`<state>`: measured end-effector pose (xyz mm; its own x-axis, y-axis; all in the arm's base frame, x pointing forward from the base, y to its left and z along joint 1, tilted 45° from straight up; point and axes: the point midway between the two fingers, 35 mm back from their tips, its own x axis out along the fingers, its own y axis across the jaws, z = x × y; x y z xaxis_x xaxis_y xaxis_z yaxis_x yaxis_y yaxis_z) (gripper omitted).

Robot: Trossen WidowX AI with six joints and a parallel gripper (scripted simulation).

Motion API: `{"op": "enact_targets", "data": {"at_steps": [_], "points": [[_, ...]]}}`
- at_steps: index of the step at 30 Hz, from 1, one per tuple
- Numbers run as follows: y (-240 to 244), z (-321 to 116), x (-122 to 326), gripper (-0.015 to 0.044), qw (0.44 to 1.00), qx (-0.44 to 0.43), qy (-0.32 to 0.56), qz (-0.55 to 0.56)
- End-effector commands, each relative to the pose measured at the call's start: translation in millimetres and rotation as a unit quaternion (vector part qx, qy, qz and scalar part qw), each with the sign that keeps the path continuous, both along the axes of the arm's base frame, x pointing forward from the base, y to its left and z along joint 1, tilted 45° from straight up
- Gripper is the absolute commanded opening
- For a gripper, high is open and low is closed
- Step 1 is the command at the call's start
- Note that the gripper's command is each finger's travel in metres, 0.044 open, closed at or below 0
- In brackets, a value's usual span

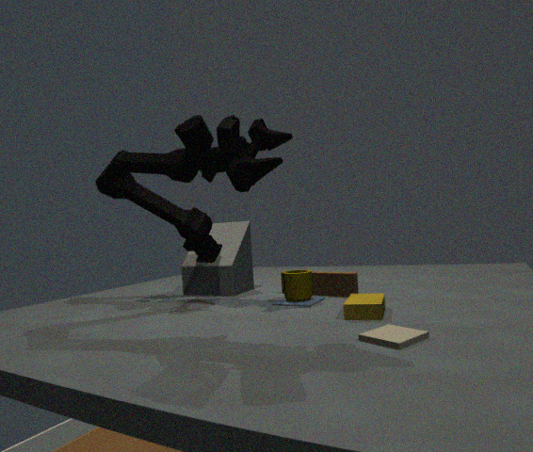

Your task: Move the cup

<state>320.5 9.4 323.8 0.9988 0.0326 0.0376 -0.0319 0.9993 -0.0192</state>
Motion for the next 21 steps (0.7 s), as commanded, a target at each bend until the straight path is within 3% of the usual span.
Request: {"op": "enact_targets", "data": {"at_steps": [1, 5, 9, 15, 21], "points": [[-0.2, -3.2, 1.7, 0.0374, 1.0, 0.008, 0.008, -0.002], [-3.9, -68.8, 24.5, 0.0269, 0.974, 0.155, 0.153, -0.064], [-8.5, -144.1, 27.1, 0.0167, 0.896, 0.282, 0.285, -0.191], [-21.9, -225.8, -5.6, 0.0167, 0.749, 0.354, 0.356, -0.432], [-40.2, -256.4, -45.5, 0.0167, 0.647, 0.312, 0.284, -0.635]]}}
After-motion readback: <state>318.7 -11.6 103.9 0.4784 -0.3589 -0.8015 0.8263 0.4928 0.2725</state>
